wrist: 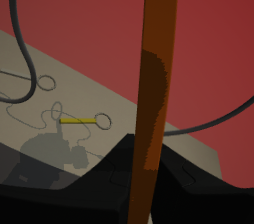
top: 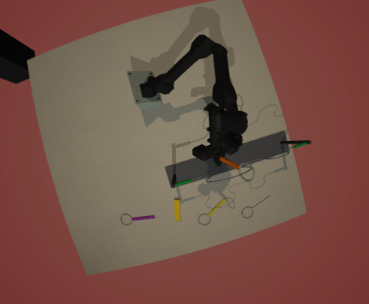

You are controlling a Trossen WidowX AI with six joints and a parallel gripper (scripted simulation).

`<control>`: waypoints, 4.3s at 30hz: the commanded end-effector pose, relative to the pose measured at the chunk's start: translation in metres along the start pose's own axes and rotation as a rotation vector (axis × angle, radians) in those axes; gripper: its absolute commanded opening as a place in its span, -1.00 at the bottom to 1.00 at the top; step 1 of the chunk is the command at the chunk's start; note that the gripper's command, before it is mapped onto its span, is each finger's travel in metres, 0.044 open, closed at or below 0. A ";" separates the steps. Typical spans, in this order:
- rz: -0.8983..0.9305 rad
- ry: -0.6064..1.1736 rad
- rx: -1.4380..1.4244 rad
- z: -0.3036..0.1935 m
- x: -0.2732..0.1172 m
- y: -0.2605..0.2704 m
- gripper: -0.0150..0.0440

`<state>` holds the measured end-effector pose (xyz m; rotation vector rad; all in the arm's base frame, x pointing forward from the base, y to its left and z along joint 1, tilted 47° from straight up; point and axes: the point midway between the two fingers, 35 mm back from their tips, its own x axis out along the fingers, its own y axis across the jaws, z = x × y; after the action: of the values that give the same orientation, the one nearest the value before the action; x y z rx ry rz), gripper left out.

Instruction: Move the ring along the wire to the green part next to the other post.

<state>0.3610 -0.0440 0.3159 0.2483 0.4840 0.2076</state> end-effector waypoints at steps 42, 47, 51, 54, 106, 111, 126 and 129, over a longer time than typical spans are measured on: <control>0.275 -0.059 0.501 0.001 0.002 0.015 -1.00; 0.304 -0.066 0.555 0.002 0.002 0.016 -1.00; 0.328 -0.072 0.599 0.003 0.001 0.018 -1.00; 0.346 -0.077 0.632 0.003 0.001 0.018 -1.00; 0.596 -0.228 1.201 0.020 0.004 0.033 -1.00; 0.616 -0.232 1.243 0.022 0.004 0.033 -1.00; 0.672 -0.245 1.357 0.026 0.002 0.034 -1.00; 0.683 -0.247 1.382 0.026 0.001 0.034 -1.00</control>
<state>0.3692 -0.0152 0.3502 1.7441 0.2093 0.4803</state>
